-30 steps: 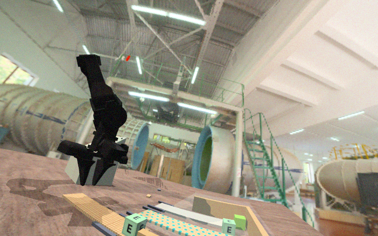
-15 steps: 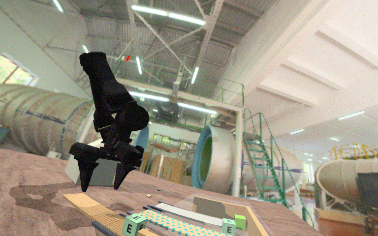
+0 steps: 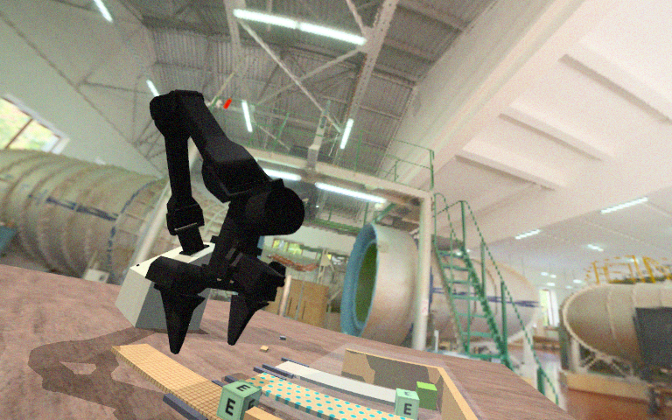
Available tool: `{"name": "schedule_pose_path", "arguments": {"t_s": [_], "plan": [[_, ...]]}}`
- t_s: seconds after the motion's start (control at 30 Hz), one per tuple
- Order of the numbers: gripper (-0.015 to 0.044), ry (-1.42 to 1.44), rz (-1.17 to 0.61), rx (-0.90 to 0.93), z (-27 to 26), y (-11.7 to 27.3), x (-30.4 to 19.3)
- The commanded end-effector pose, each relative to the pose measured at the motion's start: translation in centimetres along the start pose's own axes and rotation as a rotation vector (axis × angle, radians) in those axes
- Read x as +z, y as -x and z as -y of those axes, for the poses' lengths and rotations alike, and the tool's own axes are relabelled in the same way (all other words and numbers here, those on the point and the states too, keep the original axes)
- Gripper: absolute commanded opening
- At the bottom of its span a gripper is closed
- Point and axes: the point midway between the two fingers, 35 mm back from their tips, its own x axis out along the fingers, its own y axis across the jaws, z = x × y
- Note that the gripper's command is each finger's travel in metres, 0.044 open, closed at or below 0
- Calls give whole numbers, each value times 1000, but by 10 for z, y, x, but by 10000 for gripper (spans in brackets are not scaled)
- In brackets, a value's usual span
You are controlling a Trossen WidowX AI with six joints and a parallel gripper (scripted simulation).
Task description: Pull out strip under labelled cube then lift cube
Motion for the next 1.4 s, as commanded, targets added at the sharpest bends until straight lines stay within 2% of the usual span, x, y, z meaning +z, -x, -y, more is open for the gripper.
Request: {"name": "schedule_pose_path", "arguments": {"t_s": [0.0, 0.63, 0.87, 1.37], "plan": [[440, -6, 4, -7, 2, 3, 15], [440, -8, 7, -7, 10, 14, 77], [256, -8, 7, -7, 10, 6, 78], [250, -8, 7, -7, 10, -19, 78]]}}
